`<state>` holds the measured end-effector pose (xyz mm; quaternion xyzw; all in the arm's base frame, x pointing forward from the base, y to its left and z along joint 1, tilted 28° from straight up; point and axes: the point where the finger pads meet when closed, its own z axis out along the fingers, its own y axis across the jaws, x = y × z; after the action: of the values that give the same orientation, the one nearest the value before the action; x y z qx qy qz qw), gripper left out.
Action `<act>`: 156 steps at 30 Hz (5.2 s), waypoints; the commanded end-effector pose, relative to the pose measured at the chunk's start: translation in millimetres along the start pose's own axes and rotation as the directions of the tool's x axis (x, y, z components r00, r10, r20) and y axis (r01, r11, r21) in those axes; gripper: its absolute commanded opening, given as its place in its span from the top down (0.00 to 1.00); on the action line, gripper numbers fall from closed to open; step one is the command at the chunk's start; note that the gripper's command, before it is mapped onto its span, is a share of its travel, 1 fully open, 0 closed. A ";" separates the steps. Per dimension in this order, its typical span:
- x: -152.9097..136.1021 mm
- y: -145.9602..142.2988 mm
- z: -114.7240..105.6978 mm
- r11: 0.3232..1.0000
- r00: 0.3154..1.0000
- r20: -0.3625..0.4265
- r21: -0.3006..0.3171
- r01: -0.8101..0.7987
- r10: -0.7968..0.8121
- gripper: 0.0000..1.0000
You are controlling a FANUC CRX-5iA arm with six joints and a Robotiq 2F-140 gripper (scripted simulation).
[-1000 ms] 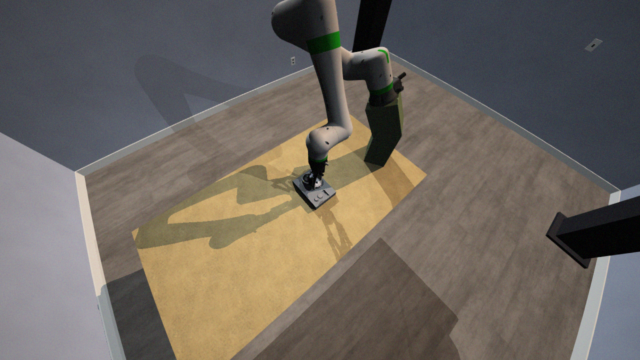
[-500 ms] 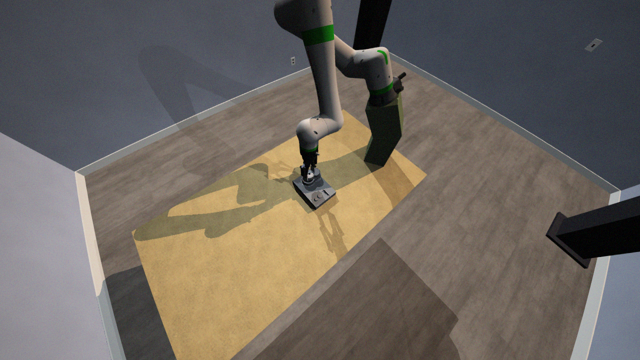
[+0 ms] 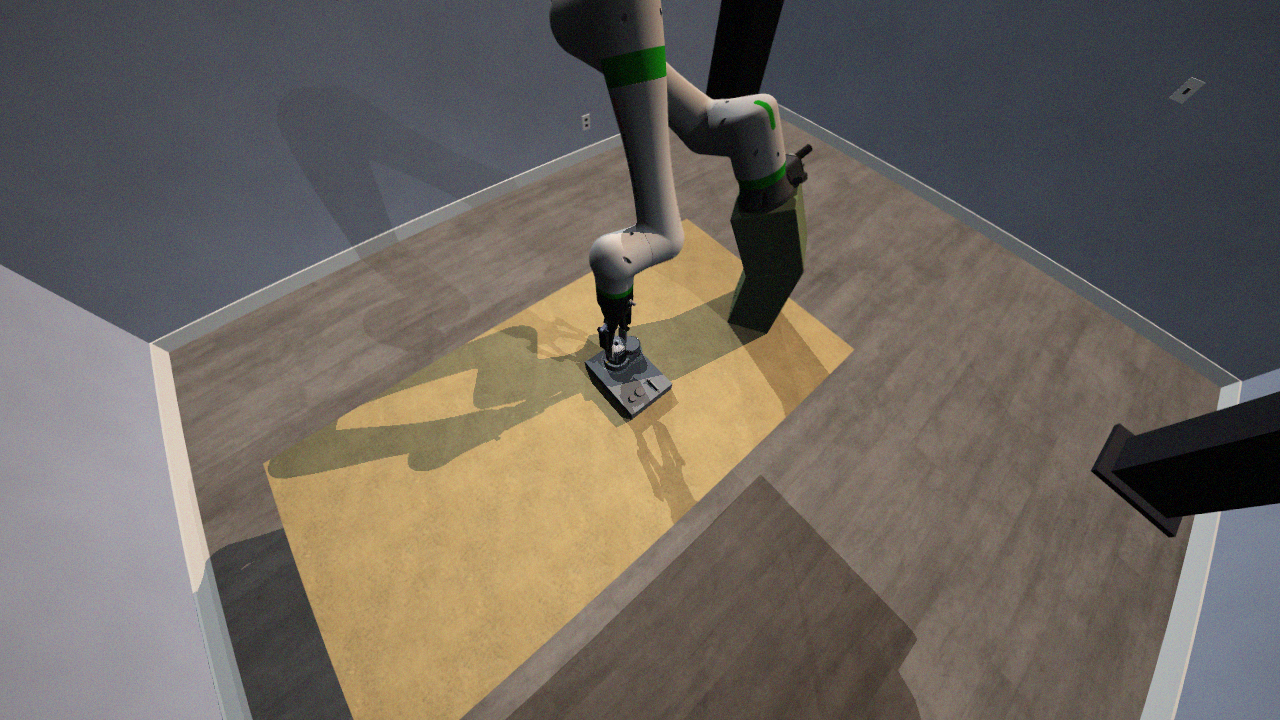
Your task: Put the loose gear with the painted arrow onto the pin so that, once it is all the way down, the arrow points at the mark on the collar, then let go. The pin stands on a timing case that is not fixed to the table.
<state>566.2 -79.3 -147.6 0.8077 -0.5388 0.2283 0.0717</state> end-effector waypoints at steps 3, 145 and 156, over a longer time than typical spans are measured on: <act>0.1 -0.2 -0.1 1.000 1.000 0.000 0.000 0.013 -0.013 1.00; 0.2 -0.5 -0.3 -0.991 -0.991 0.000 0.000 0.134 -0.134 1.00; 0.2 -0.5 -0.3 -0.992 -0.992 0.000 0.000 0.126 -0.126 1.00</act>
<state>566.5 -79.3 -147.3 0.5888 0.7721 -0.0573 0.2322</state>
